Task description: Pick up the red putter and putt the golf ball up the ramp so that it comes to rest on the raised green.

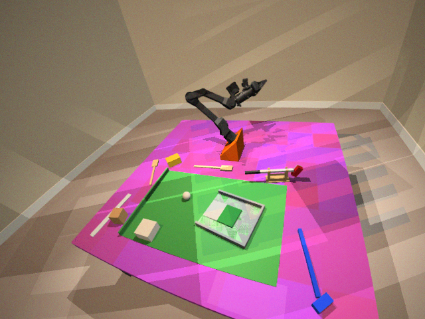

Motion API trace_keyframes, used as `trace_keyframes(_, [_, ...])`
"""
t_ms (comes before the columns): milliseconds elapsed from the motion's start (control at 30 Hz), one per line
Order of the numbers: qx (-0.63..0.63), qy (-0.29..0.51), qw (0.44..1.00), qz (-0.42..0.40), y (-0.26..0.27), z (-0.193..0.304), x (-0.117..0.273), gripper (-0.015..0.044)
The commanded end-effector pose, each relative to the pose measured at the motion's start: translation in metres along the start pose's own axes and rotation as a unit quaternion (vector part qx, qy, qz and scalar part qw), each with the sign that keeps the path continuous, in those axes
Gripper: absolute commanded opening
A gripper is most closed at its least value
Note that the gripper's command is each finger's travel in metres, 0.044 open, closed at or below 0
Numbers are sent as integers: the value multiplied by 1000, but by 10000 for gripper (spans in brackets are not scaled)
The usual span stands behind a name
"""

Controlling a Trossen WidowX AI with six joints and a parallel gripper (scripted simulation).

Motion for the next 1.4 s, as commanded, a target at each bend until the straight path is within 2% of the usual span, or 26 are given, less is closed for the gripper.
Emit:
trace_keyframes(0, [1, 5, 1000, 2, -2, 1, -1, 426])
trace_keyframes(33, [6, 18, 1000, 9, -6, 5, -4, 440])
trace_keyframes(300, [45, 240, 966, 80, -85, 73, -29, 440])
trace_keyframes(533, [42, 426, 899, 88, -152, 143, -8, 440])
trace_keyframes(733, [9, 567, 822, 50, -198, 200, 31, 440])
trace_keyframes(1000, [-90, 699, 706, -69, -237, 268, 117, 440])
trace_keyframes(1233, [-222, 722, 618, -219, -239, 309, 213, 440])
trace_keyframes(1367, [-236, 718, 612, -234, -235, 311, 218, 440])
Point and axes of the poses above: the point midway between the two fingers, 35 mm back from their tips, its own x axis back along the fingers, its own y axis across the jaws, z = x × y, the point moved 8 cm from there along x, back along the fingers, and after that the axes turned 14 degrees about x, right-handed, at the moved point
